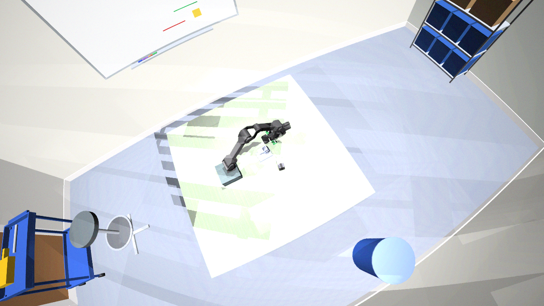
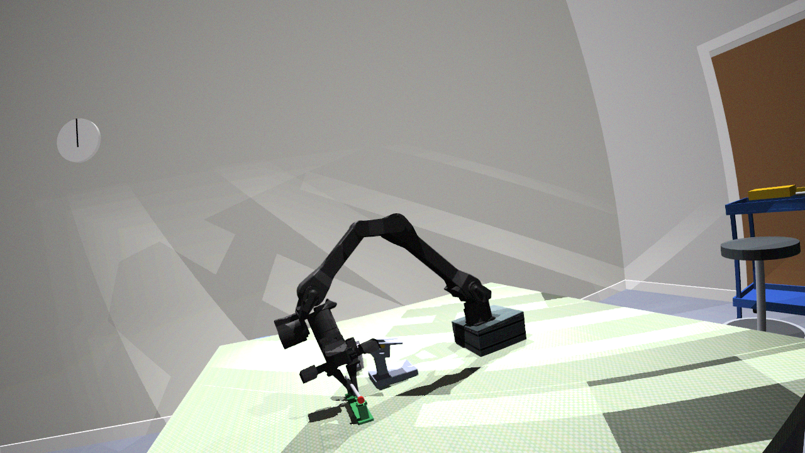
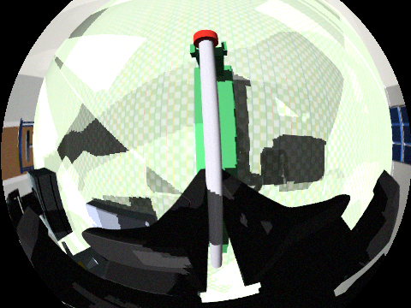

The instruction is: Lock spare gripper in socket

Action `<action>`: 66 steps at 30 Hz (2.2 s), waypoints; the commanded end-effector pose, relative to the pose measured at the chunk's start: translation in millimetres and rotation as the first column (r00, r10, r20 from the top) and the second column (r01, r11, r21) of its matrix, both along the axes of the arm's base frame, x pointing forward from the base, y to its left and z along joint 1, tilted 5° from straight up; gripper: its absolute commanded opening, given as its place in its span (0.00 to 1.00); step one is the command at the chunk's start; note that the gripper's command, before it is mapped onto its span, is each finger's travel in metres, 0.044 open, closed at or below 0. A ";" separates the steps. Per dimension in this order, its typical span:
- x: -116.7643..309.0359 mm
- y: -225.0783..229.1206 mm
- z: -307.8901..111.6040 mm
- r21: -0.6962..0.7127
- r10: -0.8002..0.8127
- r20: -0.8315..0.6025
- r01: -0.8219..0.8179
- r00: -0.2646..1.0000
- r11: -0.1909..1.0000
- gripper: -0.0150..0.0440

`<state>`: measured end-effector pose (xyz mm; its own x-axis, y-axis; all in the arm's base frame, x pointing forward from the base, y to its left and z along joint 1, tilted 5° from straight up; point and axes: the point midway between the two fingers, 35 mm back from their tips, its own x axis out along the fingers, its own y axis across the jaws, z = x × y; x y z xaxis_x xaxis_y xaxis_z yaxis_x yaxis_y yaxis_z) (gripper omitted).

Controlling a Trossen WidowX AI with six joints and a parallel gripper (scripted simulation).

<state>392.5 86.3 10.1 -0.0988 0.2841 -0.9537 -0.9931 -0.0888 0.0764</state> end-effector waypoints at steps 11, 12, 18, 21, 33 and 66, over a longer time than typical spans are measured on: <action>-0.3 -1.4 -5.6 -0.005 -0.001 -0.007 0.001 1.000 1.000 0.25; -0.3 -1.4 -5.6 -0.005 -0.001 -0.007 0.001 1.000 1.000 0.25; -0.3 -1.4 -5.6 -0.005 -0.001 -0.007 0.001 1.000 1.000 0.25; -0.3 -1.4 -5.6 -0.005 -0.001 -0.007 0.001 1.000 1.000 0.25; -0.3 -1.4 -5.6 -0.005 -0.001 -0.007 0.001 1.000 1.000 0.25; -8.5 0.2 16.3 -0.004 0.001 -0.036 -0.001 0.999 1.000 1.00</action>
<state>383.2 86.0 16.8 -0.1418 0.2795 -0.9496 -0.9886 -0.0899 0.1212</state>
